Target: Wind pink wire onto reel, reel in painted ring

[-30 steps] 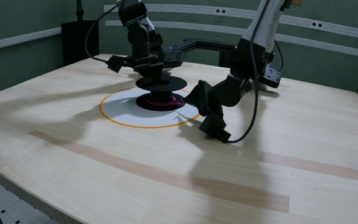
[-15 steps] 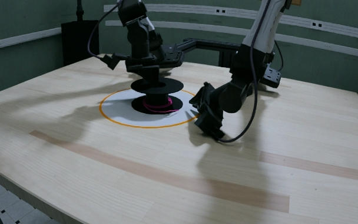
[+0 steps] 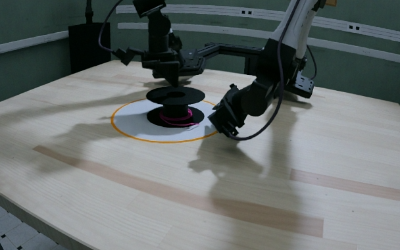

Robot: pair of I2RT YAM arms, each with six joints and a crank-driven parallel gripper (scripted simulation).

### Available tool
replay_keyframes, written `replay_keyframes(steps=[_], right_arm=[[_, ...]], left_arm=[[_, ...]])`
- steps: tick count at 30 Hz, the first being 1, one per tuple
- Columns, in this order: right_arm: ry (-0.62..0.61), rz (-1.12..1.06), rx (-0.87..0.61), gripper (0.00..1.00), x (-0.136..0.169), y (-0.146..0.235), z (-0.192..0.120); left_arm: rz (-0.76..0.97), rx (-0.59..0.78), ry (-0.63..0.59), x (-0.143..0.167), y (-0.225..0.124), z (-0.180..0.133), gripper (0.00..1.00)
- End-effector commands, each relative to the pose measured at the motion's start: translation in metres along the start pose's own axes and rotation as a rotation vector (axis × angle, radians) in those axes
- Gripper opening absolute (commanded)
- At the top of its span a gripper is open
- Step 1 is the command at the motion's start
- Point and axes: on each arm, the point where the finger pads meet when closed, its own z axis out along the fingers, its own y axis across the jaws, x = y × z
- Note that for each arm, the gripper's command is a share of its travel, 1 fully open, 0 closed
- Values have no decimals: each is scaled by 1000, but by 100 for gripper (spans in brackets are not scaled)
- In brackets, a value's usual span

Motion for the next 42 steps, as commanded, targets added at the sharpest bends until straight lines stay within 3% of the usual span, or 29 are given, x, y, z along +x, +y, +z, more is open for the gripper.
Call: replay_keyframes(steps=[1,23,36,42], right_arm=[[-22,17,3,85,-9,-2,-23],[-22,17,3,85,-9,-2,-23],[-22,17,3,85,-9,-2,-23],[-22,17,3,85,-9,-2,-23]], left_arm=[[156,-5,-18,-8,-10,-11,15],[156,-5,-18,-10,1,-26,15],[156,-5,-18,-2,40,-90,15],[156,-5,-18,2,47,-99,15]])
